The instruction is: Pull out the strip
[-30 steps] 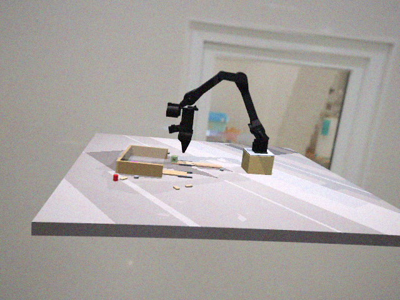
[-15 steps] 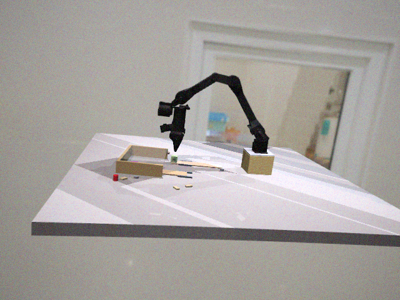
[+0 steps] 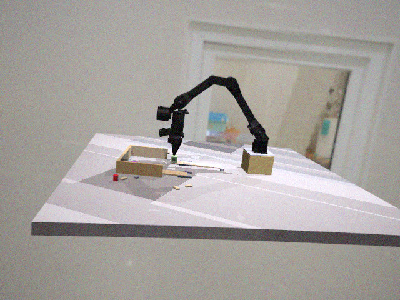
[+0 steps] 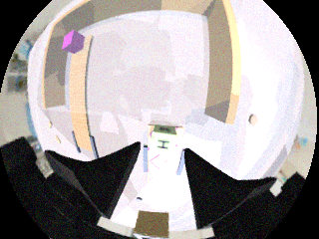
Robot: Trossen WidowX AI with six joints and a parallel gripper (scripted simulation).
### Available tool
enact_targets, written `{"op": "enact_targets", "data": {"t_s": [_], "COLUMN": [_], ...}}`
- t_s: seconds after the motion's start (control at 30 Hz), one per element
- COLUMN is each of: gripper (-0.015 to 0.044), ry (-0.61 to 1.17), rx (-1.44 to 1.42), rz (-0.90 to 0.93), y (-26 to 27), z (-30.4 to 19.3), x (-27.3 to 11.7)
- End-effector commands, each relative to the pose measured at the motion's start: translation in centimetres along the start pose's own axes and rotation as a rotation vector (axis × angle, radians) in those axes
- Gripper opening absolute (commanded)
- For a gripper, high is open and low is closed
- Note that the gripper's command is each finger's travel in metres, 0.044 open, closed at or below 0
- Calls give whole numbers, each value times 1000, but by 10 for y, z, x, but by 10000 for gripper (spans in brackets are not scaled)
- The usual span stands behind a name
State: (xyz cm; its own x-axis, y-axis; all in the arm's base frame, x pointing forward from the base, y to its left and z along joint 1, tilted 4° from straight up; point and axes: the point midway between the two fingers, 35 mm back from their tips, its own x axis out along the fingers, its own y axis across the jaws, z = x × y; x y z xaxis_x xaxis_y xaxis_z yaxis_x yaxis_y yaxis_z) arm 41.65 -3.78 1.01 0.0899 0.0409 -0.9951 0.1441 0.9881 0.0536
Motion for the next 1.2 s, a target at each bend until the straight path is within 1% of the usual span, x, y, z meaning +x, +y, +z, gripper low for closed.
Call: {"op": "enact_targets", "data": {"t_s": [0.0, 0.47, 0.77, 0.9, 1.17], "gripper": [250, 250, 250, 145, 92], "ry": [9, 9, 9, 8, 8], "rx": [5, 5, 5, 0, 0], "rz": [-5, -5, -5, 0, 0], "y": [-1, 0, 0, 0, 0], "z": [-2, -3, -3, -3, -3], "x": [11, 33, 34, 32, 32]}}
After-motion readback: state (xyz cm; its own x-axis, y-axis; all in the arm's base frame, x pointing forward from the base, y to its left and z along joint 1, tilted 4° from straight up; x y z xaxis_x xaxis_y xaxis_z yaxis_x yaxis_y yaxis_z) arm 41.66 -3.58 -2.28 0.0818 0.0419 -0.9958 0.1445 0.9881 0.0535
